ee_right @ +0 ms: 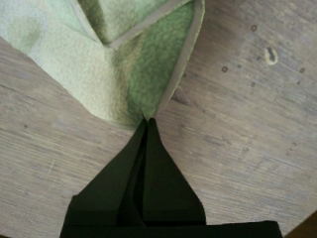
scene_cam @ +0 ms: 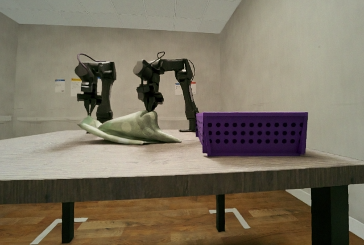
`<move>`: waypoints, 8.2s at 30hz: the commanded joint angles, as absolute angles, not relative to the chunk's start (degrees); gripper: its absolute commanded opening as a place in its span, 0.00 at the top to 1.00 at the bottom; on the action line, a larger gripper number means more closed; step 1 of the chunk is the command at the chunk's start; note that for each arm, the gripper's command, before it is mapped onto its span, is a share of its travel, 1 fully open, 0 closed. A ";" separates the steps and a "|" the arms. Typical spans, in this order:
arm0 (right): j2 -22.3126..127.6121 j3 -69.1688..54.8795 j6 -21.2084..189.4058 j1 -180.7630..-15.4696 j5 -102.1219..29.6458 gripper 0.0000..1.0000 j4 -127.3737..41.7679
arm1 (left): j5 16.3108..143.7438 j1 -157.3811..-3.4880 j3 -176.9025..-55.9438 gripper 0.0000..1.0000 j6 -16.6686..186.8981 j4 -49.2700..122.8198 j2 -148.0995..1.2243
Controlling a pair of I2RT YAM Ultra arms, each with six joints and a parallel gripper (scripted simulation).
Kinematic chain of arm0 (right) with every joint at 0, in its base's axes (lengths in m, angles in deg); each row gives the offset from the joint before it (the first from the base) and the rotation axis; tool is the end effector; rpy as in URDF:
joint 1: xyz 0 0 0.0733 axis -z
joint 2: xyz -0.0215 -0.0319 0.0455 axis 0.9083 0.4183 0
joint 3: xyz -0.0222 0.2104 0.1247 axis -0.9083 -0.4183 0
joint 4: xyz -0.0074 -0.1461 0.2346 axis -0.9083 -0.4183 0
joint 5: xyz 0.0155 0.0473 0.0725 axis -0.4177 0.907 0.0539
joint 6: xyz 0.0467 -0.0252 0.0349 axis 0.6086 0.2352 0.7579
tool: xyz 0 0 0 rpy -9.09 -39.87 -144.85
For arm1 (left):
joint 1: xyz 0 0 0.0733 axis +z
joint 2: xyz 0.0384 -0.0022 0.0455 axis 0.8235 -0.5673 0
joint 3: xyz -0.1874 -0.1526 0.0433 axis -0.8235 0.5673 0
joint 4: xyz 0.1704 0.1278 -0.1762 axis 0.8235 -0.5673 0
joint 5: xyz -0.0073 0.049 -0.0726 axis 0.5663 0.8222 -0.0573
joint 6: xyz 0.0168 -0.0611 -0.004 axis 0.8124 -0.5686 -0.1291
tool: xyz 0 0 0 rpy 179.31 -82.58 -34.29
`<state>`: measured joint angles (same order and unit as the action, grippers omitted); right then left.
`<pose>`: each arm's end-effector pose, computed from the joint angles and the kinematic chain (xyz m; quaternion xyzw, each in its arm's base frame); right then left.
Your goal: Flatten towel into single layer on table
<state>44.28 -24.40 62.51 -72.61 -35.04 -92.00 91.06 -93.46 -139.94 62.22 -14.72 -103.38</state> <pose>0.2595 0.0392 0.1981 -0.2530 0.9559 0.0304 0.1459 0.3363 -0.2527 0.2005 0.1035 0.9788 -0.0211 0.1753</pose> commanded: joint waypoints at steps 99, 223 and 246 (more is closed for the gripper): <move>22.50 -9.22 83.23 -143.85 -39.87 1.00 -112.51 | 82.90 -71.22 -151.17 1.00 86.71 -14.02 -93.12; 21.46 -37.14 83.22 -81.14 -40.12 0.36 -104.96 | 83.05 -84.13 -155.25 0.36 86.69 22.53 -123.95; 23.08 -26.82 83.97 -109.29 -40.81 0.36 -115.22 | 82.72 -80.50 -157.18 0.36 86.65 -1.27 -114.88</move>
